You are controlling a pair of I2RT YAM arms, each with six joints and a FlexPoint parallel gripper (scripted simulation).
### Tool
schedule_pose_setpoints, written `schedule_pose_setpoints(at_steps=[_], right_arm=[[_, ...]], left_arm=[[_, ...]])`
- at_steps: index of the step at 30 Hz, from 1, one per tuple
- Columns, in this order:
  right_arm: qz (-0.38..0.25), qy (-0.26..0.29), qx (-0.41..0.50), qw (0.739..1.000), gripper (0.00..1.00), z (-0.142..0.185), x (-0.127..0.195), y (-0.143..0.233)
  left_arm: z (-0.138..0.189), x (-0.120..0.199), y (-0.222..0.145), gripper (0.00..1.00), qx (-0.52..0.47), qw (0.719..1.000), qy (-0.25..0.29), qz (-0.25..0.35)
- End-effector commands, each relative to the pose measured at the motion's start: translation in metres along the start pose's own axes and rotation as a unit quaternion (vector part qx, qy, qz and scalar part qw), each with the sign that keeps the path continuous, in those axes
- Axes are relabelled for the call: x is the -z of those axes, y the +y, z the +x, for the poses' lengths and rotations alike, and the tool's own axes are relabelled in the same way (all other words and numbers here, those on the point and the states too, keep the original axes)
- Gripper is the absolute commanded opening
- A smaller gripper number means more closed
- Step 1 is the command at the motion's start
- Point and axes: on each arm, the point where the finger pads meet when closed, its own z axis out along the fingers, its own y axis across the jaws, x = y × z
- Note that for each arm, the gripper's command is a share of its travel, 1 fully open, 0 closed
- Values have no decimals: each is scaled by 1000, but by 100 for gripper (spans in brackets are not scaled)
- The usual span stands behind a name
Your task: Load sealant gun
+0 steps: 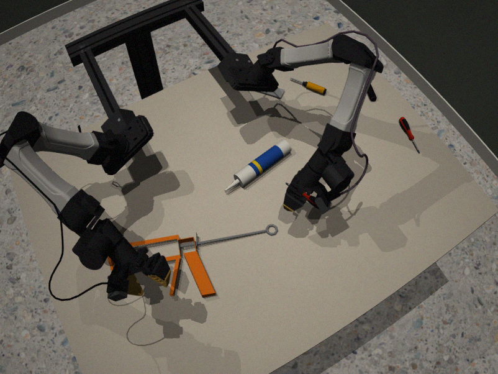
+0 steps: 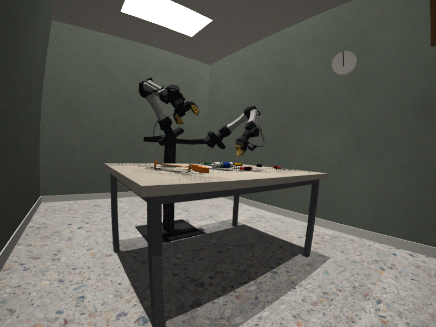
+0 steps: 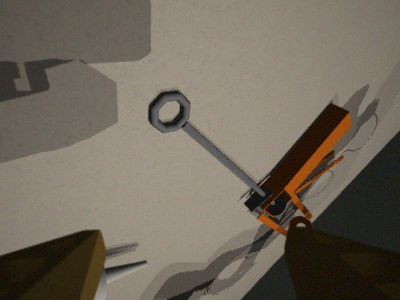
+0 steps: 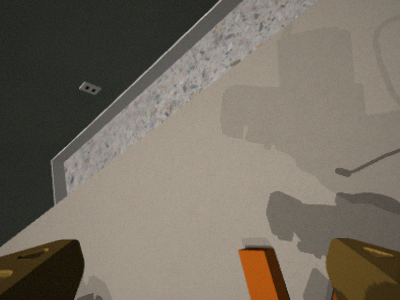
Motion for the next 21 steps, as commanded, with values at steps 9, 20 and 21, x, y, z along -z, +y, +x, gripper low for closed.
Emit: schedule_pose_setpoints(at_steps=[9,20,21], right_arm=[[-44,-85,11,995,91,-64,44,-2],[-78,-195,31,977,91,-127,107,-5],[-78,-195,31,977,91,-127,107,-5]], left_arm=[[28,-1,9,74,-214,975,-33,-50],[68,-8,39,74,-406,906,-12,-121],[68,-8,39,74,-406,906,-12,-121]])
